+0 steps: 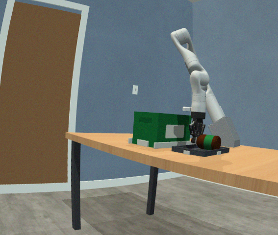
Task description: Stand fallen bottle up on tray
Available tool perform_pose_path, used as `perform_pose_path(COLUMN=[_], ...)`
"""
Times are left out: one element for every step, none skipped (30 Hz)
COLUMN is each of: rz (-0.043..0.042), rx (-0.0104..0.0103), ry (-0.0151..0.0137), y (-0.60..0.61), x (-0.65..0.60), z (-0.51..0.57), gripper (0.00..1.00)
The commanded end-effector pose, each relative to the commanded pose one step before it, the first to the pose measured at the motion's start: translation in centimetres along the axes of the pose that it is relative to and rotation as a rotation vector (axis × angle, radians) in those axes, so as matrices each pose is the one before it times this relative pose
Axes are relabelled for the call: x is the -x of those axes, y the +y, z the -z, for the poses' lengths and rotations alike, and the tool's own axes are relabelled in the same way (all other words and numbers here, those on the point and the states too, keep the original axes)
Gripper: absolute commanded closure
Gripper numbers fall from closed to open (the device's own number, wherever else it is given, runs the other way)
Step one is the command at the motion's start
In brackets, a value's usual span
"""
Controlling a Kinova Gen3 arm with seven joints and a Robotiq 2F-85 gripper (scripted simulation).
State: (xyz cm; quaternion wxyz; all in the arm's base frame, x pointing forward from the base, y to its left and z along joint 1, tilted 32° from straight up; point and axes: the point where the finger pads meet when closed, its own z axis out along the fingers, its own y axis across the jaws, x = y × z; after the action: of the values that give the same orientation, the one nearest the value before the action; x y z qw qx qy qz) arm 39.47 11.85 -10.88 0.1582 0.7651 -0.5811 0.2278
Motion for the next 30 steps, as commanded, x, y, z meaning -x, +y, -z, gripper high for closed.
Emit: perform_pose_path(rz=[-0.00085, 0.00000, 0.00000, 0.00000, 0.00001, -0.00001, 0.00000, 0.00000, 0.00001, 0.00000, -0.00001, 0.00000, 0.00001, 0.00000, -0.00001, 0.00000, 0.00000, 0.00000, 0.00001, -0.00001, 0.00000, 0.00001, 0.00000, 0.00000, 0.00000, 0.00000, -0.00001, 0.00000, 0.00000, -0.00001], rx=[-0.00426, 0.00000, 0.00000, 0.00000, 0.00001, -0.00001, 0.00000, 0.00000, 0.00000, 0.00000, -0.00001, 0.00000, 0.00000, 0.00000, -0.00001, 0.00000, 0.00000, 0.00000, 0.00001, -0.00001, 0.00000, 0.00001, 0.00000, 0.00000, 0.00000, 0.00000, -0.00001, 0.00000, 0.00000, -0.00001], ry=[-0.00270, 0.00000, 0.00000, 0.00000, 0.00000, 0.00000, 0.00000, 0.00000, 0.00000, 0.00000, 0.00000, 0.00000, 0.00000, 0.00000, 0.00000, 0.00000, 0.00000, 0.00000, 0.00000, 0.00000, 0.00000, 0.00000, 0.00000, 0.00000, 0.00000, 0.00000, 0.00000, 0.00000, 0.00000, 0.00000], y=[-0.166, 0.000, 0.000, 0.000, 0.001, 0.000, 0.000, 0.000, 0.000, 0.000, 0.000, 0.000, 0.000, 0.000, 0.000, 0.000, 0.000, 0.000, 0.001, -0.001, 0.000, 0.000, 0.000, 0.000, 0.000, 0.000, -0.001, 0.000, 0.000, -0.001], x=[0.061, 0.000, 0.000, 0.000, 0.000, 0.000, 0.000, 0.000, 0.000, 0.000, 0.000, 0.000, 0.000, 0.000, 0.000, 0.000, 0.000, 0.000, 0.000, 0.000, 0.000, 0.000, 0.000, 0.000, 0.000, 0.000, 0.000, 0.000, 0.000, 0.000], z=[0.259, 0.089, 0.093, 0.097, 0.101, 0.104, 0.108, 0.112, 0.115, 0.119, 0.122, 0.126, 0.129, 0.132, 0.135, 0.139, 0.000, 0.000, 0.142, 0.145, 0.148, 0.151, 0.153, 0.156, 0.159, 0.161, 0.163, 0.166, 0.168, 0.169], gripper=[1.00, 1.00, 1.00, 1.00, 1.00, 1.00, 1.00, 1.00, 1.00, 1.00, 1.00, 1.00, 1.00, 1.00, 1.00, 1.00, 1.00, 1.00, 1.00, 1.00, 1.00, 1.00, 1.00, 1.00, 1.00, 1.00, 1.00, 1.00, 1.00, 1.00])
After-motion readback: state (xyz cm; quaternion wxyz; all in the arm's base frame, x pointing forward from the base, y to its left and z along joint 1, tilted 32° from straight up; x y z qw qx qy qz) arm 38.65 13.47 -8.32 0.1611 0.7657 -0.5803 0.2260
